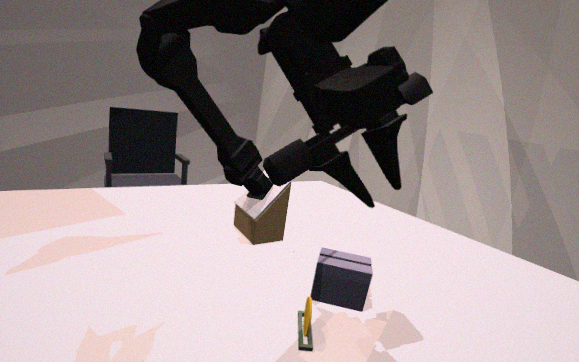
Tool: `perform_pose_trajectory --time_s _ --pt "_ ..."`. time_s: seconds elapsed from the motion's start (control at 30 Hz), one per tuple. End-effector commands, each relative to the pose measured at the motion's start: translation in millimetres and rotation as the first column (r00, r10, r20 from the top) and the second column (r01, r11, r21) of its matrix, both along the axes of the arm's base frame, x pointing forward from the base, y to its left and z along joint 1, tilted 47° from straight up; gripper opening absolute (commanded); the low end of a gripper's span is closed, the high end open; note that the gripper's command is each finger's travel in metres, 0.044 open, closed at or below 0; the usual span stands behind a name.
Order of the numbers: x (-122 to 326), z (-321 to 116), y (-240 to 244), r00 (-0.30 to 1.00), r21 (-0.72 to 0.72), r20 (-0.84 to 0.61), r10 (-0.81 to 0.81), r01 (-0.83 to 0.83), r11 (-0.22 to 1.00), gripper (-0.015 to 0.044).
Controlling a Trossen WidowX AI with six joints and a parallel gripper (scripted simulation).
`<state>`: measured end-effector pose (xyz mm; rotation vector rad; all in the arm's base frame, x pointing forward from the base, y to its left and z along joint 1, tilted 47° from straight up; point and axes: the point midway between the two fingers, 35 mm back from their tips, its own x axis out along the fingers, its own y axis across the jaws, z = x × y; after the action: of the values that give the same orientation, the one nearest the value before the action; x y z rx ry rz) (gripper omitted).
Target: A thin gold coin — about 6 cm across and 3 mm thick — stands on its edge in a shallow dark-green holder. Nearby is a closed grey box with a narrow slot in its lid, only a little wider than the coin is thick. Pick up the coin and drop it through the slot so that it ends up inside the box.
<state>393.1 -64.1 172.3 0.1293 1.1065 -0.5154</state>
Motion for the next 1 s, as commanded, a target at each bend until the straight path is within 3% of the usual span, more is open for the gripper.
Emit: perform_pose_trajectory --time_s 0.0,0.2,0.97 --pt "-26.4 -44.4 -22.5 0.957 -0.139 -0.142 -0.254 0.234 0.962 0.0161" --pt "-64.0 -72.9 -52.7 0.839 -0.427 -0.161 -0.521 0.416 0.803 0.0161" --pt "-76.8 -105.3 -91.8 0.835 -0.438 -0.157 -0.527 0.419 0.795 0.0161"
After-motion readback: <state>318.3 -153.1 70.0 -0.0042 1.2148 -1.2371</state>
